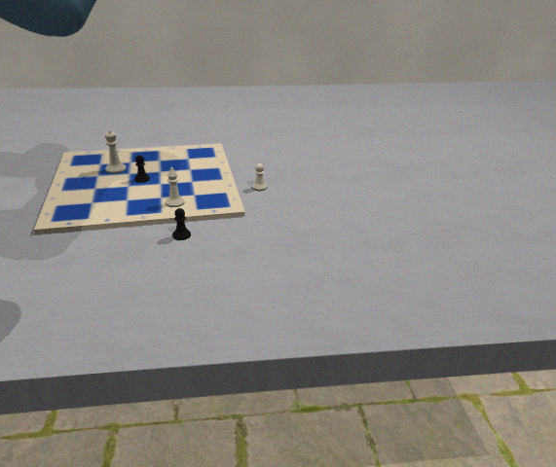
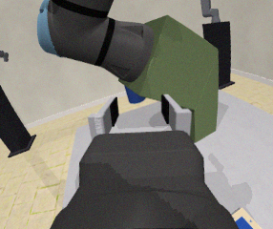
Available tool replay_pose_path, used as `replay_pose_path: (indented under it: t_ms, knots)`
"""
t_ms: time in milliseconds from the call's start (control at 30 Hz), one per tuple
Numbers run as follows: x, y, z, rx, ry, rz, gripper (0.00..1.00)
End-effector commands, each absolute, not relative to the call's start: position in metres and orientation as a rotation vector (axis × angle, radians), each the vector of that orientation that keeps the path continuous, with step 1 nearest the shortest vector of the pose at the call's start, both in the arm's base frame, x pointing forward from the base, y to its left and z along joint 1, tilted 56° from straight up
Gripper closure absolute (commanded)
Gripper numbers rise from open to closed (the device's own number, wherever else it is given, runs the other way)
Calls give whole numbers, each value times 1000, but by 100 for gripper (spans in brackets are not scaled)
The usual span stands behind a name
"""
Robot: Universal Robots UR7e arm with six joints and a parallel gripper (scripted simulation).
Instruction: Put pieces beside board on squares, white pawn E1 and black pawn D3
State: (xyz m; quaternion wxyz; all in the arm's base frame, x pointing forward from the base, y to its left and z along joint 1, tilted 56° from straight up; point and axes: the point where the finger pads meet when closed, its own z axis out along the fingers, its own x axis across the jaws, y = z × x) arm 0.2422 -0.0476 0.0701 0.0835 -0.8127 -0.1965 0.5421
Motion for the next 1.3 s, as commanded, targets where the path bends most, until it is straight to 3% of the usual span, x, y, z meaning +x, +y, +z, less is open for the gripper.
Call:
replay_pose_path:
  t_ms: [0, 233, 467, 567, 900, 1267]
  knots:
    - [255, -54, 66, -2471, -506, 1489, 0]
    - [311, -96, 60, -2615, -257, 1026, 0]
    - [372, -178, 78, -2740, -67, 571, 0]
    - [372, -178, 78, -2749, -40, 504, 0]
    - [411, -294, 130, -2882, 127, -49, 0]
    - [414, -322, 146, -2912, 154, -169, 0]
